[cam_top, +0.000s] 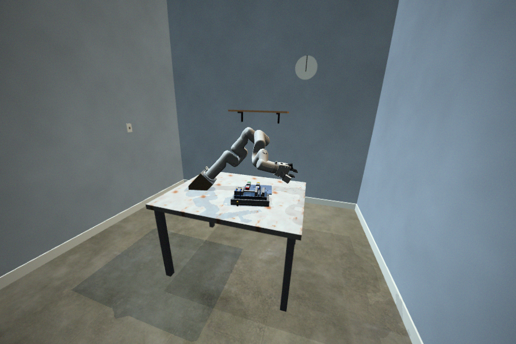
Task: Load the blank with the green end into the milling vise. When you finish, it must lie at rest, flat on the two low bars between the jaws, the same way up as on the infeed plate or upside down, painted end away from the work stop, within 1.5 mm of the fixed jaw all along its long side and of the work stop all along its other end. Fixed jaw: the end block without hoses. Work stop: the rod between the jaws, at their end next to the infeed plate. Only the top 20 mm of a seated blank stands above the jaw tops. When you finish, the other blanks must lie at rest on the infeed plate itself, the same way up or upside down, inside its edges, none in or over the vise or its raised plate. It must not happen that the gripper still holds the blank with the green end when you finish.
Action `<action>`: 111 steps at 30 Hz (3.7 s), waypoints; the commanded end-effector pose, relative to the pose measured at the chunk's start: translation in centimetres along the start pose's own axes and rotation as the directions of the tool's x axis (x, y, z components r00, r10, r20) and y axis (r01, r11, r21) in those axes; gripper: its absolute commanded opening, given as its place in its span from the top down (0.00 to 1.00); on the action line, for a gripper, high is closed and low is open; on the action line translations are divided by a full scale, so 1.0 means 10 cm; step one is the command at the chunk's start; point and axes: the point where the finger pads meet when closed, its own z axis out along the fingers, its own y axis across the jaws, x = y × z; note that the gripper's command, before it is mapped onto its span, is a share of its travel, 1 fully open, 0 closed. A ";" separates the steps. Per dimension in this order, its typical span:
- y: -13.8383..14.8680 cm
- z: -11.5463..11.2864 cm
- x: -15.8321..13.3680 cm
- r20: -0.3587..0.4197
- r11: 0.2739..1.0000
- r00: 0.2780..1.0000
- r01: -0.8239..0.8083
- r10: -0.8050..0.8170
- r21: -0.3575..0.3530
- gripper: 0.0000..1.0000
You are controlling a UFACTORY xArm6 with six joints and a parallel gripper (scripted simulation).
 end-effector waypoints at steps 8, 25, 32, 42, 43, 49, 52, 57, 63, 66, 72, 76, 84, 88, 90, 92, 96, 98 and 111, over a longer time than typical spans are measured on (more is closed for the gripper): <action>-0.02 0.00 0.00 0.001 1.000 1.000 0.004 -0.004 0.001 0.60; -0.02 0.00 0.00 0.001 1.000 1.000 0.004 -0.004 0.001 0.00; -0.02 0.00 0.00 0.001 1.000 1.000 0.004 -0.004 0.001 0.00; 0.04 -0.08 -0.20 -0.044 0.992 0.999 -0.013 0.008 -0.129 0.00; 0.05 -0.10 -0.23 -0.052 0.989 0.999 -0.017 0.009 -0.150 0.00; 0.08 -0.14 -0.33 -0.075 0.977 0.997 -0.028 0.012 -0.213 0.00; 0.08 -0.14 -0.33 -0.075 0.977 0.997 -0.028 0.012 -0.213 0.00; 0.12 -0.19 -0.46 -0.104 0.955 0.995 -0.042 0.012 -0.294 0.00; 0.18 -0.28 -0.66 -0.149 0.908 0.989 -0.072 0.010 -0.412 0.00; 0.18 -0.28 -0.66 -0.149 0.908 0.989 -0.072 0.010 -0.412 0.00; 0.19 -0.30 -0.72 -0.163 0.890 0.987 -0.080 0.007 -0.448 0.00; 0.23 -0.36 -0.85 -0.193 0.848 0.981 -0.103 0.001 -0.520 0.00; 0.27 -0.41 -0.98 -0.222 0.799 0.975 -0.128 -0.007 -0.588 0.00; 0.28 -0.43 -1.01 -0.227 0.787 0.974 -0.132 -0.011 -0.602 0.00; 0.30 -0.45 -1.08 -0.241 0.760 0.970 -0.145 -0.016 -0.634 0.00; 0.32 -0.48 -1.14 -0.255 0.731 0.967 -0.158 -0.022 -0.664 0.00; 0.36 -0.54 -1.27 -0.281 0.669 0.959 -0.186 -0.036 -0.719 0.00; 0.37 -0.55 -1.31 -0.288 0.653 0.957 -0.193 -0.039 -0.732 0.00; 0.43 -0.65 -1.53 -0.328 0.535 0.942 -0.242 -0.069 -0.809 0.00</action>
